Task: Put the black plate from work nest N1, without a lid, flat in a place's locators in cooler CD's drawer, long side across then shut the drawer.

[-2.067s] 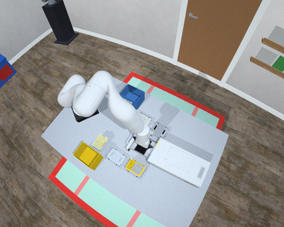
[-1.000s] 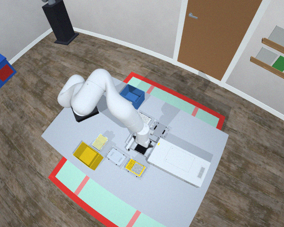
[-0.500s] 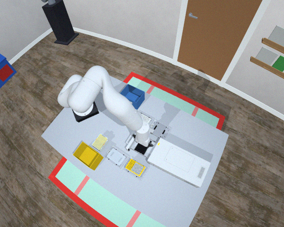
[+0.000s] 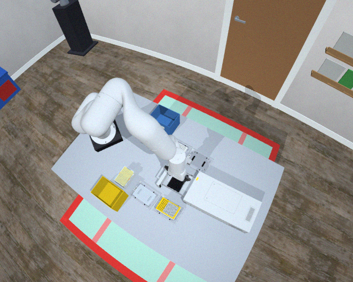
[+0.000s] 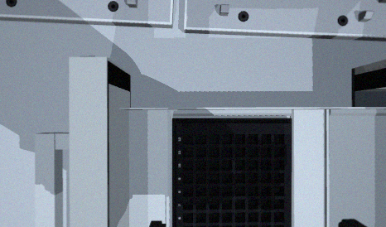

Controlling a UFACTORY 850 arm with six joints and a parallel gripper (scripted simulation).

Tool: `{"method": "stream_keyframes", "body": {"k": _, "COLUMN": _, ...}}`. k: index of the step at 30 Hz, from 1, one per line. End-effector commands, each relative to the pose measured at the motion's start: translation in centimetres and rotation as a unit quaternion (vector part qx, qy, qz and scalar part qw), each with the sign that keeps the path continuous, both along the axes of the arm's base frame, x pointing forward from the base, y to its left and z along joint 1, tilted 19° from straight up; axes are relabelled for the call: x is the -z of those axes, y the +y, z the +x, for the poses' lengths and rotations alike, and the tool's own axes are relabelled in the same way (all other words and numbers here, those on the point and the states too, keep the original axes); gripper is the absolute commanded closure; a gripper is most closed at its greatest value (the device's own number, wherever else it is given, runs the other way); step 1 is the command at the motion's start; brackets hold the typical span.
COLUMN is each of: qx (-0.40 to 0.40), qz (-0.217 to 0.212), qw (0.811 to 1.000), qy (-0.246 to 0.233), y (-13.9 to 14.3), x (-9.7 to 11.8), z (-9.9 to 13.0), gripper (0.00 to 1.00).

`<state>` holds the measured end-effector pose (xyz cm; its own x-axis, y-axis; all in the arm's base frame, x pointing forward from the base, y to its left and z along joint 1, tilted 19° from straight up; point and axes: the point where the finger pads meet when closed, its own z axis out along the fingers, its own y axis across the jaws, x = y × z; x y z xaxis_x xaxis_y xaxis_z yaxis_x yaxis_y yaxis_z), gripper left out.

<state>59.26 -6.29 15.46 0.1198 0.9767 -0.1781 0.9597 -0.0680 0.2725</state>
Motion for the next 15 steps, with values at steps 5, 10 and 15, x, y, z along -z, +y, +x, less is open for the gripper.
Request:
{"method": "stream_keyframes", "body": {"k": 5, "qx": 0.0, "qz": 0.0, "qw": 1.0, "qy": 0.0, "y": 0.3, "x": -1.4, "z": -0.3, "gripper": 0.0}}
{"method": "stream_keyframes", "body": {"k": 10, "qx": 0.0, "qz": 0.0, "qw": 1.0, "qy": 0.0, "y": 0.4, "x": -2.2, "z": -0.5, "gripper": 0.0}}
{"method": "stream_keyframes", "body": {"k": 15, "qx": 0.0, "qz": 0.0, "qw": 1.0, "qy": 0.0, "y": 0.6, "x": -3.0, "z": -0.7, "gripper": 0.0}}
